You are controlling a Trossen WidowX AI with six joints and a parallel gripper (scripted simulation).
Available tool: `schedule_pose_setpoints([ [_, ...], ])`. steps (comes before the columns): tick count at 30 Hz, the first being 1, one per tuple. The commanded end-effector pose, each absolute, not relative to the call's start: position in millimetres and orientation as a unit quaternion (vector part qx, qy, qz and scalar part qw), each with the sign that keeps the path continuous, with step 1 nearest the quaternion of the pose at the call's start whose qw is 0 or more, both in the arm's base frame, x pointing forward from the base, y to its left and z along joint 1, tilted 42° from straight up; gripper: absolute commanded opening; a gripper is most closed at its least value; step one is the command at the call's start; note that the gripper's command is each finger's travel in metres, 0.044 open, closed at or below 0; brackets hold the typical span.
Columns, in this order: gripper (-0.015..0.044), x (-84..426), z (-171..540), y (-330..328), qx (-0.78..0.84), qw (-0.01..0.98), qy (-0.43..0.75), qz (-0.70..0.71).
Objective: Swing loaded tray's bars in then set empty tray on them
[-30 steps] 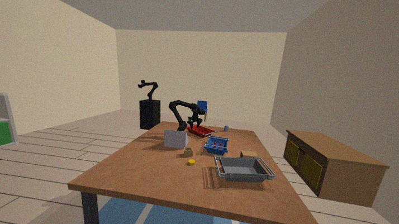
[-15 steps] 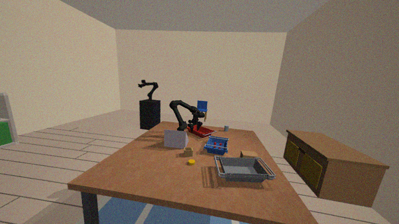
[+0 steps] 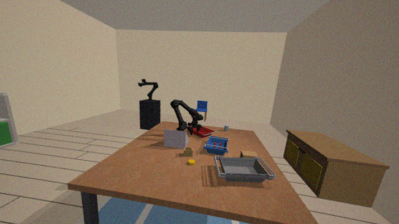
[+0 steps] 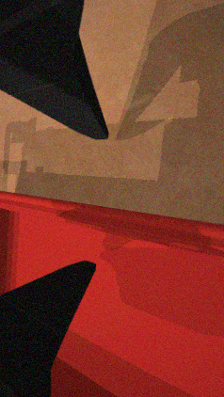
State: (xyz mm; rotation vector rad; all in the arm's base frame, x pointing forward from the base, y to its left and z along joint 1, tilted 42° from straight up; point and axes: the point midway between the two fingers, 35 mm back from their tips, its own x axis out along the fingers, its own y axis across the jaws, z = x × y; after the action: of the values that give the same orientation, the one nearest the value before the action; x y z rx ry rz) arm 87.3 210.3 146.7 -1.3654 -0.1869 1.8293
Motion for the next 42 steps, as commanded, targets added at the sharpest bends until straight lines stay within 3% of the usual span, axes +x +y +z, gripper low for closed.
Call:
schedule_pose_setpoints([
  [1, 0.0440, 86.4, 142.9, 212.7, -0.543, 0.414, -0.072, 0.727],
  [3, 0.0440, 86.4, 142.9, 212.7, -0.543, 0.414, -0.072, 0.727],
  [17, 0.0235, 86.4, 142.9, 212.7, -0.543, 0.414, -0.072, 0.727],
  [42, 0.0068, 86.4, 142.9, 212.7, -0.543, 0.414, -0.072, 0.727],
])
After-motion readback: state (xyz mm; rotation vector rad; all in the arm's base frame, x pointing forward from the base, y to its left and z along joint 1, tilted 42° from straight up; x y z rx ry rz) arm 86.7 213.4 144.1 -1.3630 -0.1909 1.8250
